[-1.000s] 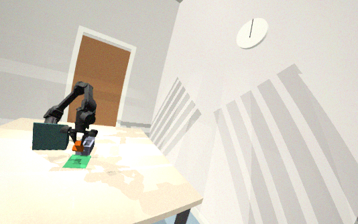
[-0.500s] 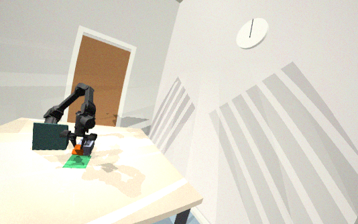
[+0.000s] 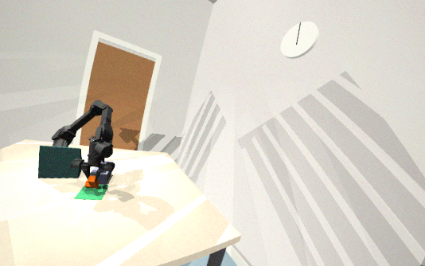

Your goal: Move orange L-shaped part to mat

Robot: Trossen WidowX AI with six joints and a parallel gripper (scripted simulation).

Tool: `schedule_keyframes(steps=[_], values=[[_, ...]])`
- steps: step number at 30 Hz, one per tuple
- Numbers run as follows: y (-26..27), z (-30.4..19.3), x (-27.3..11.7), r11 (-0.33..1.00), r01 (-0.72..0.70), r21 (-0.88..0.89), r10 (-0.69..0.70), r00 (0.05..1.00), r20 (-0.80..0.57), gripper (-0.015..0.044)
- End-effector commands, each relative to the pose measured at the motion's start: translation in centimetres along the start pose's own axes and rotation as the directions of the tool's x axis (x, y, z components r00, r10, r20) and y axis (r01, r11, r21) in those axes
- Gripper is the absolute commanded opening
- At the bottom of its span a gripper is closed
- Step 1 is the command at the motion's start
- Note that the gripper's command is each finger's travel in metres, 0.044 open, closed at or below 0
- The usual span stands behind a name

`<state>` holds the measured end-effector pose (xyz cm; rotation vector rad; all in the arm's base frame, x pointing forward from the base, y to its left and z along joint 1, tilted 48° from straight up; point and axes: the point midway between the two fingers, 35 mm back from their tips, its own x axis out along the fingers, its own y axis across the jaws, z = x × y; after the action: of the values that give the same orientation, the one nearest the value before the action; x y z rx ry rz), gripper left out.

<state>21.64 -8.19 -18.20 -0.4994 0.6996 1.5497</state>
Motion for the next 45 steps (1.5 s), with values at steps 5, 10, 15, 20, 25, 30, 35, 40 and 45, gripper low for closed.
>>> schedule_keyframes(steps=[5, 10, 15, 20, 25, 30, 35, 40, 45], values=[[0.0, 0.0, 0.2, 1.000, 0.004, 0.004, -0.004, 1.000, 0.002, 0.0000], [0.0, 0.0, 0.1, 1.000, 0.000, 0.001, 0.000, 1.000, 0.001, 0.0079], [0.0, 0.0, 0.1, 1.000, 0.000, 0.001, 0.000, 1.000, 0.001, 0.0210], [-0.2, -0.2, -3.0, 1.000, 0.002, 0.003, -0.002, 1.000, -0.002, 0.0341], [0.0, -0.1, -8.7, 1.000, 0.003, 0.006, -0.003, 1.000, -0.001, 0.0400], [-0.2, -0.3, -8.4, 1.000, 0.020, 0.007, -0.020, 1.000, -0.010, 0.0400], [-0.2, -0.3, -8.4, 1.000, 0.020, 0.007, -0.020, 1.000, -0.010, 0.0400], [-0.2, -0.3, -8.4, 1.000, 0.020, 0.007, -0.020, 1.000, -0.010, 0.0400], [-0.2, -0.3, -8.4, 1.000, 0.020, 0.007, -0.020, 1.000, -0.010, 0.0400]])
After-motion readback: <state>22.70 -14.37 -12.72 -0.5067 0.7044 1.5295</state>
